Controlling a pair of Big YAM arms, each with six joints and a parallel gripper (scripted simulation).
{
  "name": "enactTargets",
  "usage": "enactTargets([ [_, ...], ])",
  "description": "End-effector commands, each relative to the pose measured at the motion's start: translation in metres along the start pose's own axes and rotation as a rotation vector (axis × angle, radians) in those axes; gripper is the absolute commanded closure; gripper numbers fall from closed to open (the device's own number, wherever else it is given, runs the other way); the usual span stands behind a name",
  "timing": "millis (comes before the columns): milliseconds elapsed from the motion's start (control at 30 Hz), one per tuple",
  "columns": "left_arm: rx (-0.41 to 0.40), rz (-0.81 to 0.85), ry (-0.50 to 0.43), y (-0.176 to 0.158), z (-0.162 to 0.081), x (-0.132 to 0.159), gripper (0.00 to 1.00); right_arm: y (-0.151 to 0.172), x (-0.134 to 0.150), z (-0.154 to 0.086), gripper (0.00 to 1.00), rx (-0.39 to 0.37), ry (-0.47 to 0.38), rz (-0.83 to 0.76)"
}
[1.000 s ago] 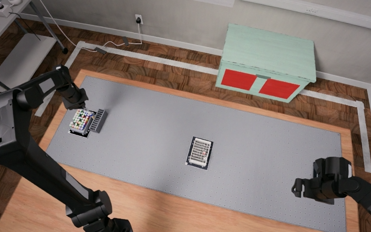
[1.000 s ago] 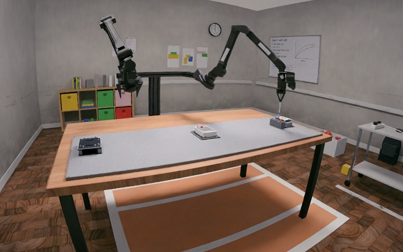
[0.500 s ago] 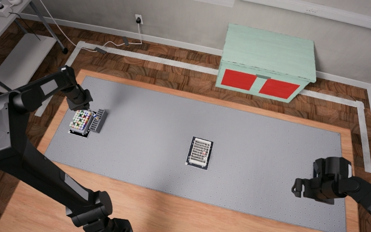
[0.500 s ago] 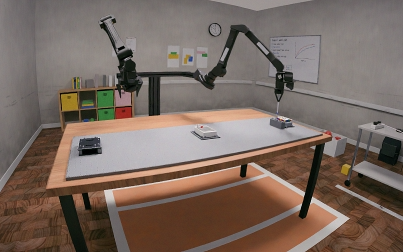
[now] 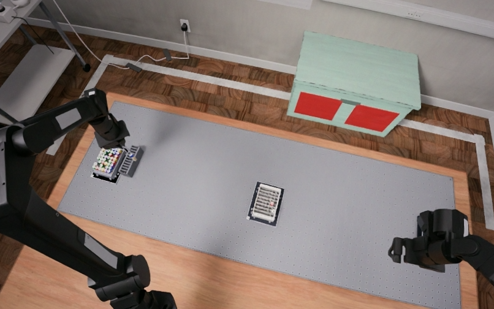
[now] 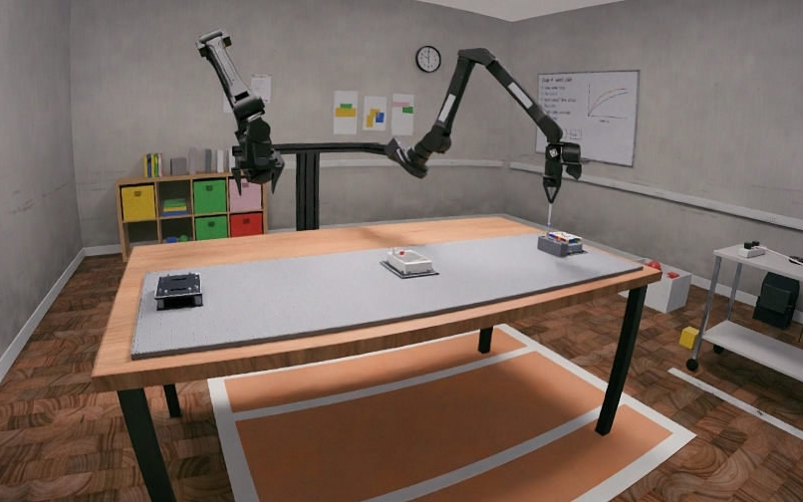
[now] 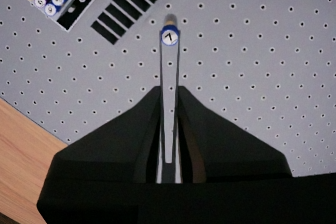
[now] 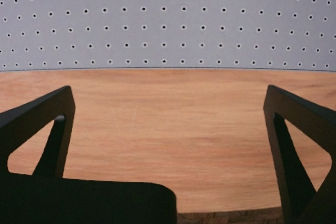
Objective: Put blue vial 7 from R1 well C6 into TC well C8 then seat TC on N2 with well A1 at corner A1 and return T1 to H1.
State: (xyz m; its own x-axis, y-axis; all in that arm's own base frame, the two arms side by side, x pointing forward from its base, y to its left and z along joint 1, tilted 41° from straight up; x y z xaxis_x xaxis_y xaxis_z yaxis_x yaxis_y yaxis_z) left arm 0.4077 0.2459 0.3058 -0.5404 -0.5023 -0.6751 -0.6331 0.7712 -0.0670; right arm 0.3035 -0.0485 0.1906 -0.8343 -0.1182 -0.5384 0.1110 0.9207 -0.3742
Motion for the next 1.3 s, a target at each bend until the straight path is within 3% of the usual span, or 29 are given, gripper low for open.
enactTargets([
  [0, 0.017, -0.004, -0.03, -0.013, -0.009, -0.001, 0.91, -0.003, -0.01, -0.005, 0.0, 0.0, -0.022, 0.014],
  [1267, 0.022, -0.008, -0.034, -0.055, -0.012, 0.036, 0.91, -0.003, -0.01, -0.005, 0.0, 0.0, -0.022, 0.014],
])
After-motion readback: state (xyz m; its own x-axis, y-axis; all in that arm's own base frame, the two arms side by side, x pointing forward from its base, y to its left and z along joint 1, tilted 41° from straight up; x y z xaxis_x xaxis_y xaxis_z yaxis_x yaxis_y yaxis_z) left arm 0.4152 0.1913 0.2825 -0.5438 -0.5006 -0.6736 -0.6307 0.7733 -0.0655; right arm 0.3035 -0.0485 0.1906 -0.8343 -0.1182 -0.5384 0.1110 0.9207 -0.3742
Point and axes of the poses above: on each arm, the point where the finger pads meet when closed, its own z axis out along the fingers, its own y axis across the jaws, x = y × z, the point moved 1 cm from there along -z, back along the fingers
